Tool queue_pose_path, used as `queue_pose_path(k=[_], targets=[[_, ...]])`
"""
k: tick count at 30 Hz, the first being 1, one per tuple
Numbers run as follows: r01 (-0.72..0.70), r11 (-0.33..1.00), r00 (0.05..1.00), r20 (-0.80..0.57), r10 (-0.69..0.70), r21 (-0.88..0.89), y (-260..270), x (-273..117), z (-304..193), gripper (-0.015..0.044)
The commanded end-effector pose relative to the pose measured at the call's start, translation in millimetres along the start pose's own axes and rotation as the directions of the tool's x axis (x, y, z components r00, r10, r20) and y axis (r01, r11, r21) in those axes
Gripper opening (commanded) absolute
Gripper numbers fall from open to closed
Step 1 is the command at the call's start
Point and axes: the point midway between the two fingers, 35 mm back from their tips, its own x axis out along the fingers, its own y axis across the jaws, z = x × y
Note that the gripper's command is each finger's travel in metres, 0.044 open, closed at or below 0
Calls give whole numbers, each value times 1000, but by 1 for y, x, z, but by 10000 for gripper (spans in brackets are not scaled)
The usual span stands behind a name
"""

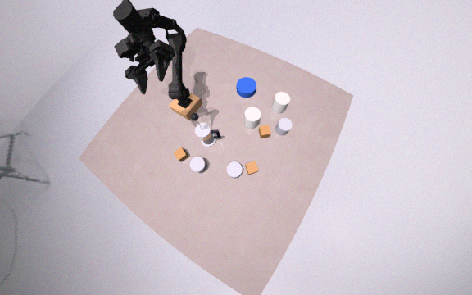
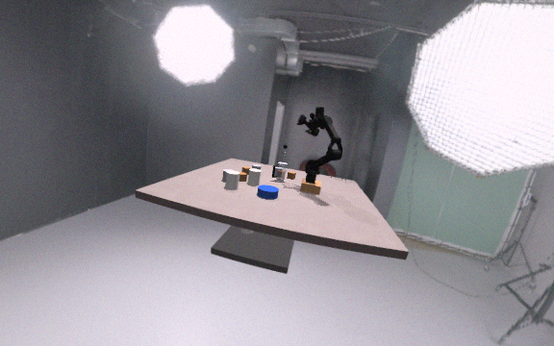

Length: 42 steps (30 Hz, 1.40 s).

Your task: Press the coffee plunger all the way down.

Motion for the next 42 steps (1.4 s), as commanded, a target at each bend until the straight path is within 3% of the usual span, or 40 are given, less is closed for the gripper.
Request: queue_pose_path(k=[1,6,9,16,24,42], targets=[[-82,975,989,-137,54,-208,7,18,-27,440],[-257,845,944,-309,116,-469,22,33,-67,440],[-311,789,927,-354,128,-530,28,36,-79,440],[-331,777,920,-365,140,-535,26,37,-83,440],[-334,776,919,-366,143,-535,2,54,-130,440],[-337,774,919,-367,147,-536,6,74,-137,440]])
